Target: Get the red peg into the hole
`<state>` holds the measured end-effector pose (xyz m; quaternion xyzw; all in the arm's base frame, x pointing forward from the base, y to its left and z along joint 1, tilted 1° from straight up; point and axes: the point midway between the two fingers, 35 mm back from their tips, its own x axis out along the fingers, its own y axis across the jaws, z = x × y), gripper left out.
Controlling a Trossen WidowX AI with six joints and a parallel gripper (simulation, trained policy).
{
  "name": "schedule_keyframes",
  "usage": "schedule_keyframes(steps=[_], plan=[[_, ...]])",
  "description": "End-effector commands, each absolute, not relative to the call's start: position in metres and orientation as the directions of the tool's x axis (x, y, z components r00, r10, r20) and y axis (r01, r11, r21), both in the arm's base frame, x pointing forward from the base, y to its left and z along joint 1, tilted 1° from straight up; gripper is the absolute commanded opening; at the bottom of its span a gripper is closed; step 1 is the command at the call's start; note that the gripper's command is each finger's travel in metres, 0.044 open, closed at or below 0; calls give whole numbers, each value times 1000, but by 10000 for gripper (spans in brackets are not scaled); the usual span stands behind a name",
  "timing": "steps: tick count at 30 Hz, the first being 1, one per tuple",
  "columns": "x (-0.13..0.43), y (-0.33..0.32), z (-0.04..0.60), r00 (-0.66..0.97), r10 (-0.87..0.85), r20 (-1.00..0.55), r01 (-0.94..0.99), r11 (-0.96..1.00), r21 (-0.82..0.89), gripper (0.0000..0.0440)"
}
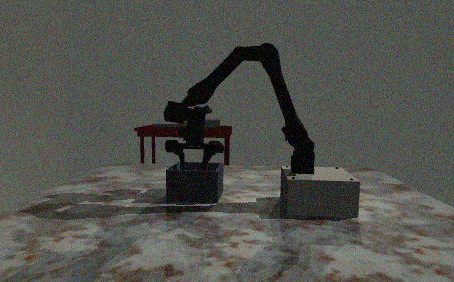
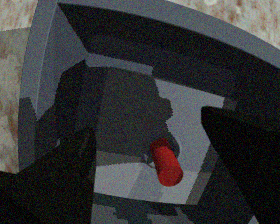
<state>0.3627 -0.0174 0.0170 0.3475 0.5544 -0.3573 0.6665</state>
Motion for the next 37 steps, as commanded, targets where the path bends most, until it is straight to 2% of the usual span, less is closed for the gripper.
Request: schedule_keyframes(steps=[1,6,18,37], plan=[[375,-24,17,143,-94,-985,857,509,76,365],[390,-34,20,175,-109,-979,854,511,95,440],[419,-69,39,269,-171,-948,863,480,159,440],[420,-70,39,272,-173,-947,863,478,161,440]])
